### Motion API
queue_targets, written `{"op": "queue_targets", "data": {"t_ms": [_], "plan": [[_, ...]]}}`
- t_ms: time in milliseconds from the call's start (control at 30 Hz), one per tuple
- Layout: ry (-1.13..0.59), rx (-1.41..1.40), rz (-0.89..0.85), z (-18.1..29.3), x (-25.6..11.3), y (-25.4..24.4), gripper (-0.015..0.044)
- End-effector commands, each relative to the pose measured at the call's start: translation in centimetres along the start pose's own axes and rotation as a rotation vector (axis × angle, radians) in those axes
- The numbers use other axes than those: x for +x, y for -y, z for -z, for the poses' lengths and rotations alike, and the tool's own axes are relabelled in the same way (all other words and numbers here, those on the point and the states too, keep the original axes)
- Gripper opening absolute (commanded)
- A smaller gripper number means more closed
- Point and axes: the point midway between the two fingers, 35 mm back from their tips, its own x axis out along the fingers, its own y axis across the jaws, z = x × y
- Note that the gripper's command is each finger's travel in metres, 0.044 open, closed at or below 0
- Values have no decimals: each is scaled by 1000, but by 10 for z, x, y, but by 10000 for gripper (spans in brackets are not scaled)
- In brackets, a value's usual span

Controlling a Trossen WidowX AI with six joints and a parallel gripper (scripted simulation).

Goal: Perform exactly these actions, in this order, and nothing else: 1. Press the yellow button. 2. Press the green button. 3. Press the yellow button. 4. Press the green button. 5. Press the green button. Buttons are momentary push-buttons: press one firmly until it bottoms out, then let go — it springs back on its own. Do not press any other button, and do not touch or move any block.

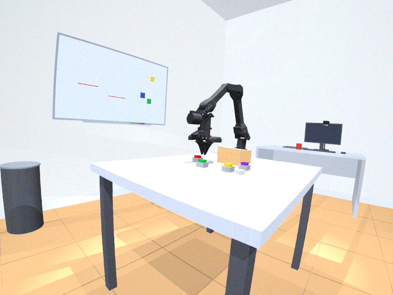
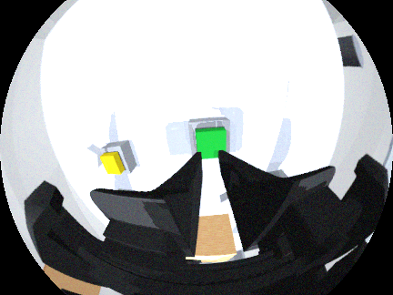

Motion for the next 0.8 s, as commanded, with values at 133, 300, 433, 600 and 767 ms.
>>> {"op": "queue_targets", "data": {"t_ms": [133, 300, 433, 600, 767], "plan": [[1, -22, -13, -3, -21, -89, 256], [-2, -38, -30, 15, -39, -165, 387], [-7, -21, -28, 37, -52, -217, 400], [-12, -6, -27, 64, -64, -259, 400], [-12, -4, -27, 67, -65, -263, 400]]}}
